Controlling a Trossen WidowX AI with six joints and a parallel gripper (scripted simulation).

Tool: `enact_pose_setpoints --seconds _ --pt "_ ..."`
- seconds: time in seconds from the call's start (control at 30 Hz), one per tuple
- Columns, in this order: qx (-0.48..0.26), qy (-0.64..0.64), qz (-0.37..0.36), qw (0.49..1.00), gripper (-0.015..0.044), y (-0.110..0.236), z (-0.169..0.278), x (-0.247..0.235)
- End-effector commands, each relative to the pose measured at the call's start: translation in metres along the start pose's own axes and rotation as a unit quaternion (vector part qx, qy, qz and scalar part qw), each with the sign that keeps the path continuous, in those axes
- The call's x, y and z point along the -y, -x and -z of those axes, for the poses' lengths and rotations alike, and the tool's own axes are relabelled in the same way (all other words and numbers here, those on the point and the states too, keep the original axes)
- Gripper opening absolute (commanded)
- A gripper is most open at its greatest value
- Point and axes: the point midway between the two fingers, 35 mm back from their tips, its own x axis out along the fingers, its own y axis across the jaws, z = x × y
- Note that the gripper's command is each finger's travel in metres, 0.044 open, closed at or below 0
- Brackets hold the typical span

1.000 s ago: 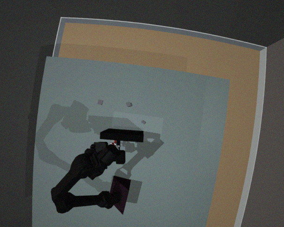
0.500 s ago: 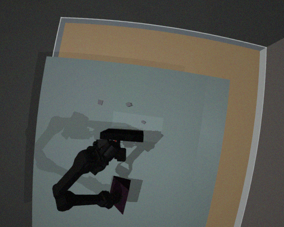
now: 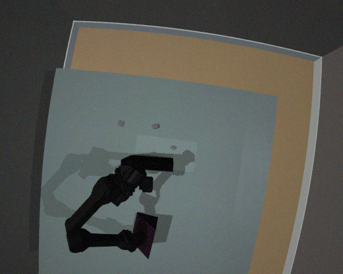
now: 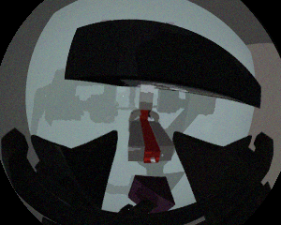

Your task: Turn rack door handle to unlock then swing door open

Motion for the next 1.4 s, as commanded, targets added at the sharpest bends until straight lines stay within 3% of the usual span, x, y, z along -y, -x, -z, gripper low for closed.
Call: enact_pose_setpoints --seconds 0.0,0.23,0.47,0.9,1.07,1.37 --pt "-0.007 -0.005 0.001 1.000 0.0285 -0.0072 0.0007 0.0011" --pt "-0.016 -0.008 0.001 1.000 0.0285 -0.0161 0.0012 0.0008" --pt "-0.016 -0.008 0.001 1.000 0.0101 -0.0161 0.0012 0.0008" --pt "-0.016 -0.008 0.001 1.000 0.0014 -0.0161 0.0012 0.0008" --pt "-0.016 0.008 0.001 1.000 0.0013 -0.0161 0.0012 0.0008" --pt "-0.015 0.224 -0.003 0.975 0.0013 -0.0161 0.0012 0.0008"
